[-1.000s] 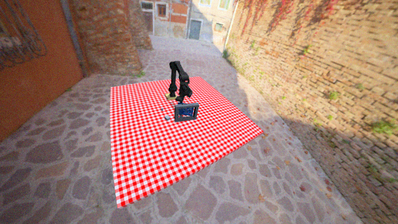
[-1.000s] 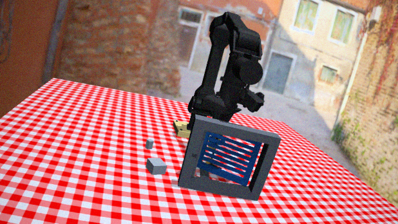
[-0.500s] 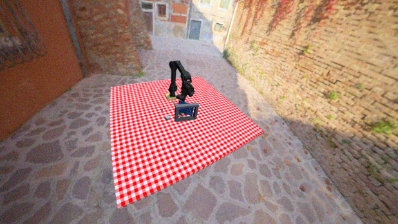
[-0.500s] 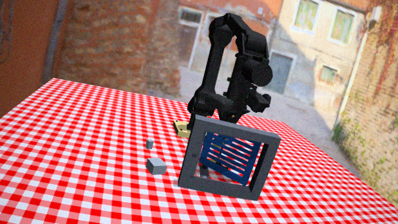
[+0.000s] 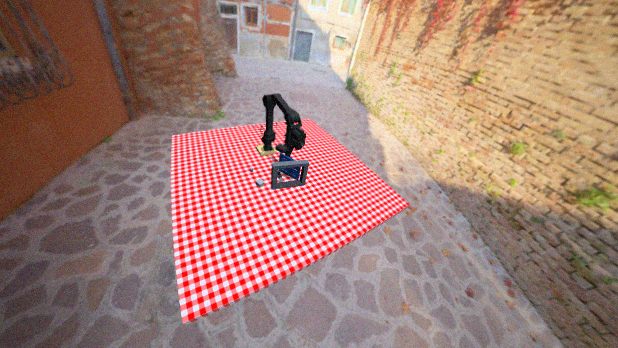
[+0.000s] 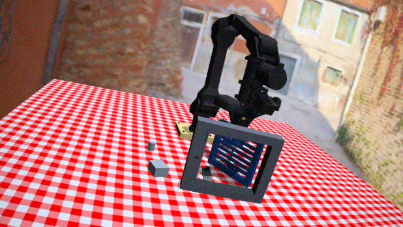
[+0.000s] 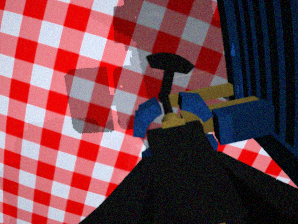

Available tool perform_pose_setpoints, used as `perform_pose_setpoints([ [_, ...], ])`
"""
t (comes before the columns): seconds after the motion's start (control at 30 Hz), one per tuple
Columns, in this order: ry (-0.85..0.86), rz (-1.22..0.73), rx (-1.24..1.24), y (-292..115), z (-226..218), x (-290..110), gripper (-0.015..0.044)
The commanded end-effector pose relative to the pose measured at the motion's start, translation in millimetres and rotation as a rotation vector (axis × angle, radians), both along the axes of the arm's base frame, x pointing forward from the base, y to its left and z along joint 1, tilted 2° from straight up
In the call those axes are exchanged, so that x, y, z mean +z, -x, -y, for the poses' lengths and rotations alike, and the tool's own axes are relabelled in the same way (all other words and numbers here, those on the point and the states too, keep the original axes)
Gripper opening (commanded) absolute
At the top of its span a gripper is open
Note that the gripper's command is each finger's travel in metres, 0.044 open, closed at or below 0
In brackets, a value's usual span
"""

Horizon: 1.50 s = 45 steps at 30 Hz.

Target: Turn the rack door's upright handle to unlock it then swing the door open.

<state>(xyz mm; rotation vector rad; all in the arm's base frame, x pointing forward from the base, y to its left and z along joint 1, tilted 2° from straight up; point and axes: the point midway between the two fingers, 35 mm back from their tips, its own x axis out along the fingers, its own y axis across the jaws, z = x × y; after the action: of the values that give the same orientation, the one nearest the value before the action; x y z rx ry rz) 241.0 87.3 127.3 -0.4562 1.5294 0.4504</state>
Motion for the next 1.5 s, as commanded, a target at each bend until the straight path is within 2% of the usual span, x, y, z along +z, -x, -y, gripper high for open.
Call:
perform_pose_setpoints([
  [0.0, -0.002, 0.006, -0.068, 1, -4, 0, 0.0018],
  [1.47, -0.009, 0.004, -0.714, 1, -89, 1, 0.0018],
])
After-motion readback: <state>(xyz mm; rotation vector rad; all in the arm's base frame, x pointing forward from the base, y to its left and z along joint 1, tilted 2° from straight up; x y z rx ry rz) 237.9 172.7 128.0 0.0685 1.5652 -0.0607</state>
